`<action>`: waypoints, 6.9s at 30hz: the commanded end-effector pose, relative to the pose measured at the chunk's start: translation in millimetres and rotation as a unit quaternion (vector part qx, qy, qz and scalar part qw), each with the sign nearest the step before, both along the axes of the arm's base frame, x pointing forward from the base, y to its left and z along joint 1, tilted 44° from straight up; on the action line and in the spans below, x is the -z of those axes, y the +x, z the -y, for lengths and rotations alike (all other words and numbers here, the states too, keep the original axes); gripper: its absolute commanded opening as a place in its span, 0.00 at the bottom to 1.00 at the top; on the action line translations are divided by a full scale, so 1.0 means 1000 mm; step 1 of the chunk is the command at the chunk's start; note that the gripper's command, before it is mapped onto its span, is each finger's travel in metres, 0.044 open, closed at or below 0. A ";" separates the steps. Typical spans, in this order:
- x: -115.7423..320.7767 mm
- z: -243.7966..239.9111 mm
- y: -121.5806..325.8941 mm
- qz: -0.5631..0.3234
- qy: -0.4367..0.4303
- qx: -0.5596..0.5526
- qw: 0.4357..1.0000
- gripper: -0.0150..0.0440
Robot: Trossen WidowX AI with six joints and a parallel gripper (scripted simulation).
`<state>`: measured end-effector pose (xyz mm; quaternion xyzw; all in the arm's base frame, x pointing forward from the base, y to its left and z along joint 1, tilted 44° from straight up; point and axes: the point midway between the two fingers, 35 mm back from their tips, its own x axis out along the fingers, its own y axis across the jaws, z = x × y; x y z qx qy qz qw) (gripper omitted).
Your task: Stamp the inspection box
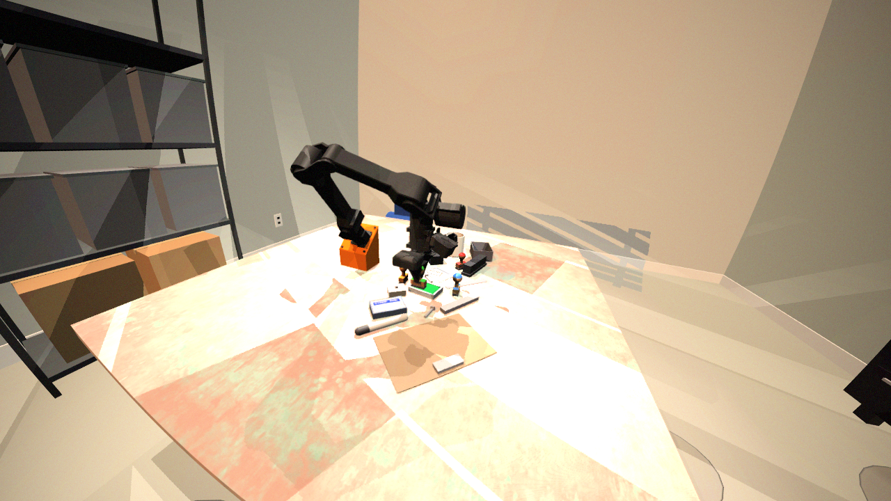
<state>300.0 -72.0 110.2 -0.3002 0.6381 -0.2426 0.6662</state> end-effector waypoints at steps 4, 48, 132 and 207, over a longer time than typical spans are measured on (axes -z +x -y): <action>-0.004 -0.003 0.000 0.004 -0.003 0.001 1.000 0.25; 0.048 -0.057 -0.012 0.003 -0.003 0.000 1.000 0.25; 0.082 -0.023 -0.010 0.008 -0.005 0.005 1.000 0.25; 0.062 -0.043 -0.011 0.008 -0.004 0.005 1.000 0.25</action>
